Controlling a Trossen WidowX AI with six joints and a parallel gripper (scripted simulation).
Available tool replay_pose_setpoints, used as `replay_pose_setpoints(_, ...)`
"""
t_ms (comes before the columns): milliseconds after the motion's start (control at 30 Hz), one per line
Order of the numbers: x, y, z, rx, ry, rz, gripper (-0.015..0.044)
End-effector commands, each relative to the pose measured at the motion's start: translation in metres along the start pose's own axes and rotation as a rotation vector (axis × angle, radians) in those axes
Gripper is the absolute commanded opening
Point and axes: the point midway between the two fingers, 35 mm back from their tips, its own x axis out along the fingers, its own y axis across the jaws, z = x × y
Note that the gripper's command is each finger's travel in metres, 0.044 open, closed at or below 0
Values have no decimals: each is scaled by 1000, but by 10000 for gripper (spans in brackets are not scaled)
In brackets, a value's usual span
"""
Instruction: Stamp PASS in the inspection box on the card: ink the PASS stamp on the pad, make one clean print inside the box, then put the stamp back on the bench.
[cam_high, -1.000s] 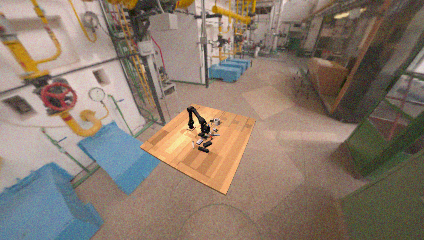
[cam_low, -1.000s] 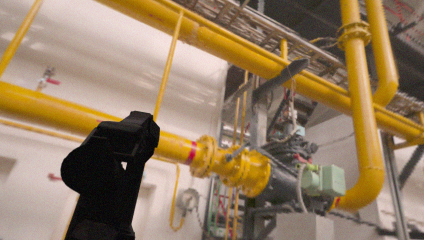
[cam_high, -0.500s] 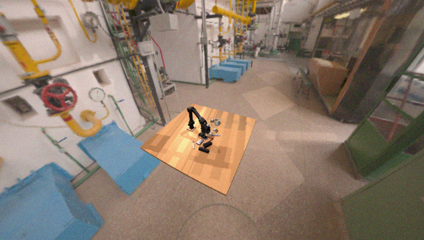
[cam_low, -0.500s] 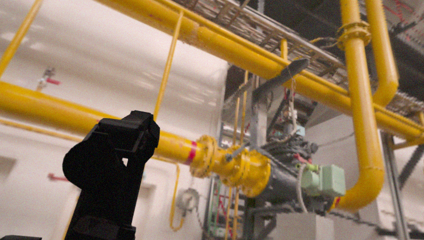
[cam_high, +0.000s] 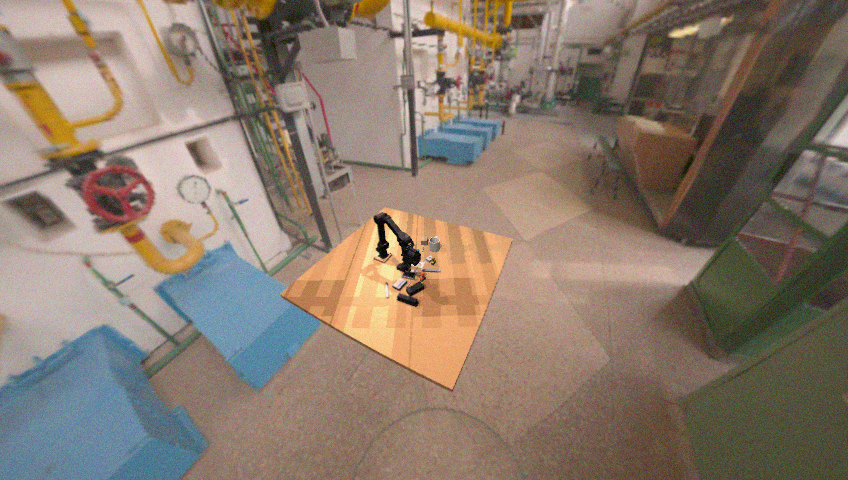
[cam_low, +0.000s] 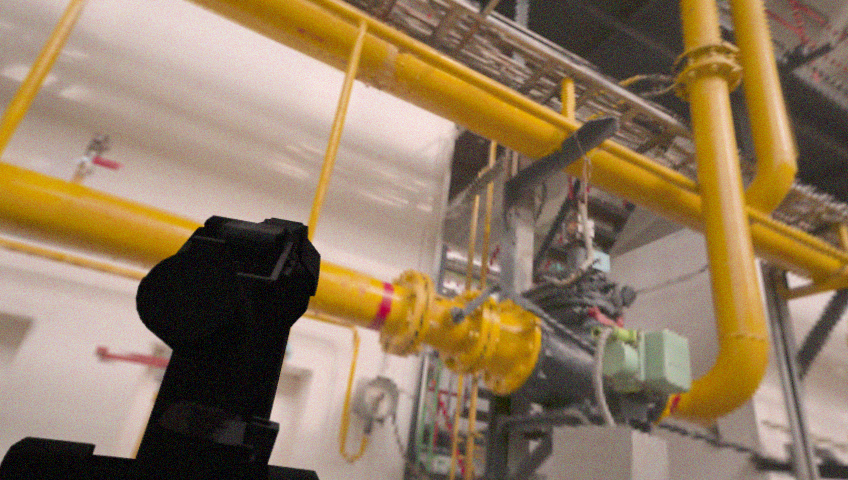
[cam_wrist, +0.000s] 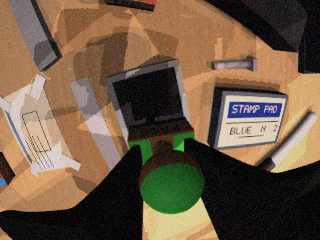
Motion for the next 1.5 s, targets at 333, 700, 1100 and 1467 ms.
replay_pose_setpoints(333,-25,1,0,0,-5,3,0)
replay_pose_setpoints(700,-32,11,2,-122,-4,3,0)
replay_pose_setpoints(1100,-32,47,5,-538,-1,5,0)
replay_pose_setpoints(1467,-31,79,4,-920,1,7,0)
